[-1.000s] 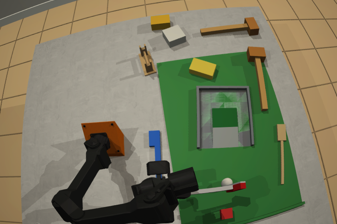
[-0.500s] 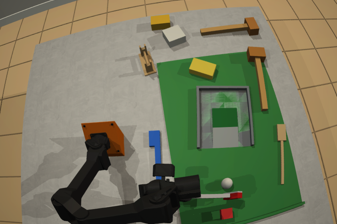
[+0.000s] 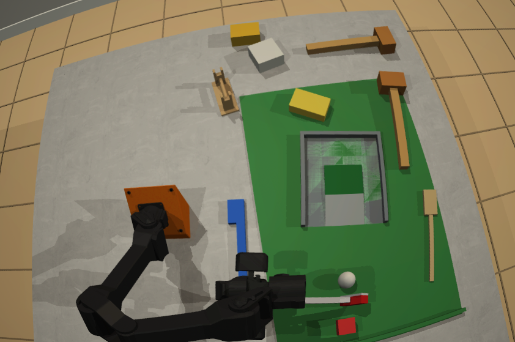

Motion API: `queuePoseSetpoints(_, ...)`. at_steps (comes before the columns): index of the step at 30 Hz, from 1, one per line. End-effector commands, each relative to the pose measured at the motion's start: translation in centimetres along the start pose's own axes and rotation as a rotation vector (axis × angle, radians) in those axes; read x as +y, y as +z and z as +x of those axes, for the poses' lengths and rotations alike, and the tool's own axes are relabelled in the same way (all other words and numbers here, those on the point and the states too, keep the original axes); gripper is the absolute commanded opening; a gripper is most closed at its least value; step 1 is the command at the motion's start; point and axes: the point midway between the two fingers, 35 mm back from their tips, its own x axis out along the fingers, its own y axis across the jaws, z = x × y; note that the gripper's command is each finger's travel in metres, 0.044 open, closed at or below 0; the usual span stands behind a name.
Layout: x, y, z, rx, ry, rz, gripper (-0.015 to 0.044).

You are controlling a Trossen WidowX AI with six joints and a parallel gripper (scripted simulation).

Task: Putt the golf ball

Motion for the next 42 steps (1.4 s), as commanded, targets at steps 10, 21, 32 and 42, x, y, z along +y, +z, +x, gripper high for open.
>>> queuePoseSetpoints(10,0.0,0.0,0.2,0.0,0.0,0.0,0.0)
queuePoseSetpoints(21,-1.9,-0.1,0.5,-0.008,-0.005,0.002,0.0)
queuePoseSetpoints(32,5.5,0.6,0.7,-0.001,0.015,-0.003,0.0)
queuePoseSetpoints(42,10.8,-0.2,0.1,-0.006,0.002,0.0,0.0)
